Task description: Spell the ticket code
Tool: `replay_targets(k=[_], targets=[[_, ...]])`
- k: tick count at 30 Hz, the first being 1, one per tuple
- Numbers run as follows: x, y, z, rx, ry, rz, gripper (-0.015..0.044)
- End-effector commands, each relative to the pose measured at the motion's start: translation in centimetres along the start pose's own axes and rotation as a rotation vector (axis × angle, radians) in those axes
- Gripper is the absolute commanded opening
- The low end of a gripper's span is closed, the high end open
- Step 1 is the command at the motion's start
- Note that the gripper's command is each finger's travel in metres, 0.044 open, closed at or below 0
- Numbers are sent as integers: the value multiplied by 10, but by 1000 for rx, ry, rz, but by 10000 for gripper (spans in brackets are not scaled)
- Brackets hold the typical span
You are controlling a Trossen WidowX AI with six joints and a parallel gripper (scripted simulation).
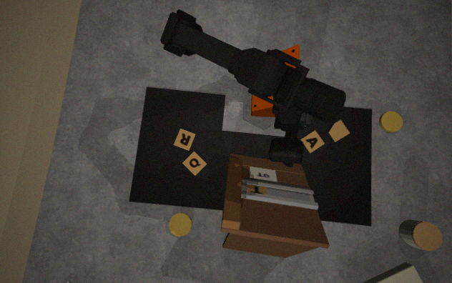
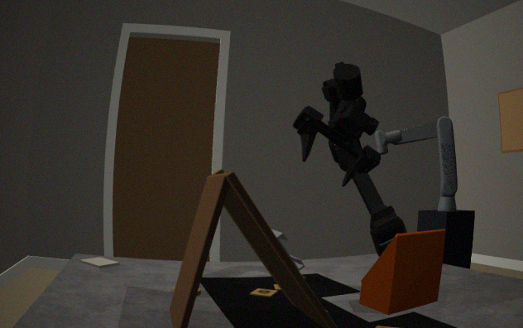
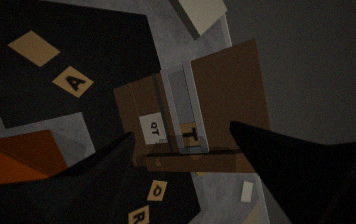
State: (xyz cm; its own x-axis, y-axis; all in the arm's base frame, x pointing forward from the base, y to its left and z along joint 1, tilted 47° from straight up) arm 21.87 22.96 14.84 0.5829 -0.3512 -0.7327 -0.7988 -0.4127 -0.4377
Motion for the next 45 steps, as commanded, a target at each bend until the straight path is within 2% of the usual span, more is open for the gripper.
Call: replay_targets(k=[1,16,18,20,32,36,41,45], targets=[[-21,10,2,-260,-65,-49,440],[-21,10,2,-260,-65,-49,440],[-18,7,-2,-199,-67,-45,387],[-12,1,-13,-15,-70,-32,340],[40,-33,-135,1664,-16,0,340],[49,-32,-163,2016,11,-24,340],[53,-28,-199,2150,79,-73,340],[71,-18,-216,2392,188,-111,340]])
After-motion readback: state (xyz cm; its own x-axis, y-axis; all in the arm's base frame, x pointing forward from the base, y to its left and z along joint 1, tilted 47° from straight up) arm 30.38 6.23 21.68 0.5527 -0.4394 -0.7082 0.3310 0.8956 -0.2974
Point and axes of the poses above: the point midway between the two fingers, 35 mm back from their tips, its own x axis out along the fingers, its own y axis across the jaws, z = x × y, the point moved 1 cm from there along -x, back along the fingers, and after that the axes turned 7 degrees about -x, right-handed, at the moved point
